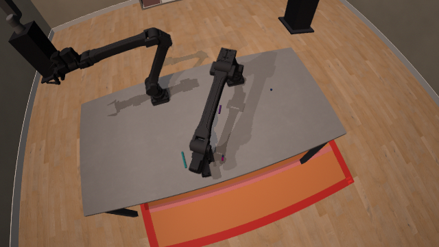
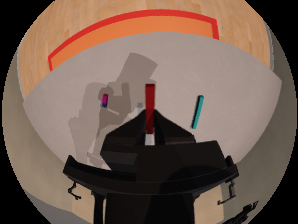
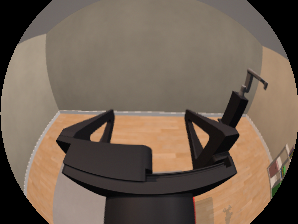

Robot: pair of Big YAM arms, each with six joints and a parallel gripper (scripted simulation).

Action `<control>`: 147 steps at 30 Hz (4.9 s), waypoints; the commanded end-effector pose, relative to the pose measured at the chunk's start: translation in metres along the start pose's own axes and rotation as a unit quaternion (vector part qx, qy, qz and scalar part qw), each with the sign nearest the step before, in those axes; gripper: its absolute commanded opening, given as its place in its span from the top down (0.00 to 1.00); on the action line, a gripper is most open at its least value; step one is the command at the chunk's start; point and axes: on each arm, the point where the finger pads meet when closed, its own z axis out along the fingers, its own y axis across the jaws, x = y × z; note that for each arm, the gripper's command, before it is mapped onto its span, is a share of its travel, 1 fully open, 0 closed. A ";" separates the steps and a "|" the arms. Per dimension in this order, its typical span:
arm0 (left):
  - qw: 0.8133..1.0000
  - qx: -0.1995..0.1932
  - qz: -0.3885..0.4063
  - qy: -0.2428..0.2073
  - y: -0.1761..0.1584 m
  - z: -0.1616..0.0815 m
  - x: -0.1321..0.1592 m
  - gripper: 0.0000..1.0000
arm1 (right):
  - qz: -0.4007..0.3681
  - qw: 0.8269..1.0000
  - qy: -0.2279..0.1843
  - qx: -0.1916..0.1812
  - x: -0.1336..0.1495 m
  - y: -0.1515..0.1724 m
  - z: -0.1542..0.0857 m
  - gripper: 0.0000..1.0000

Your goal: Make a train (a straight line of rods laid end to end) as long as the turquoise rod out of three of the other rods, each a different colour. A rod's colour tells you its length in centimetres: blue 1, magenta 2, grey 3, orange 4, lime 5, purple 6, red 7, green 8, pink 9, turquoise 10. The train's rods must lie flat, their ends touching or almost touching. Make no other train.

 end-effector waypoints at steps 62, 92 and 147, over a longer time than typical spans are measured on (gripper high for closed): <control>0.986 0.009 0.163 -0.037 0.090 -0.029 -0.024 0.96 | 0.009 1.000 -0.013 0.004 -0.006 -0.003 0.006 0.00; 0.985 0.004 0.170 -0.013 0.083 0.084 -0.021 0.96 | 0.009 1.000 -0.013 0.004 -0.006 -0.003 0.006 0.00; 0.985 0.009 0.168 -0.035 0.088 0.056 -0.026 0.96 | 0.009 1.000 -0.013 0.004 -0.006 -0.003 0.006 0.00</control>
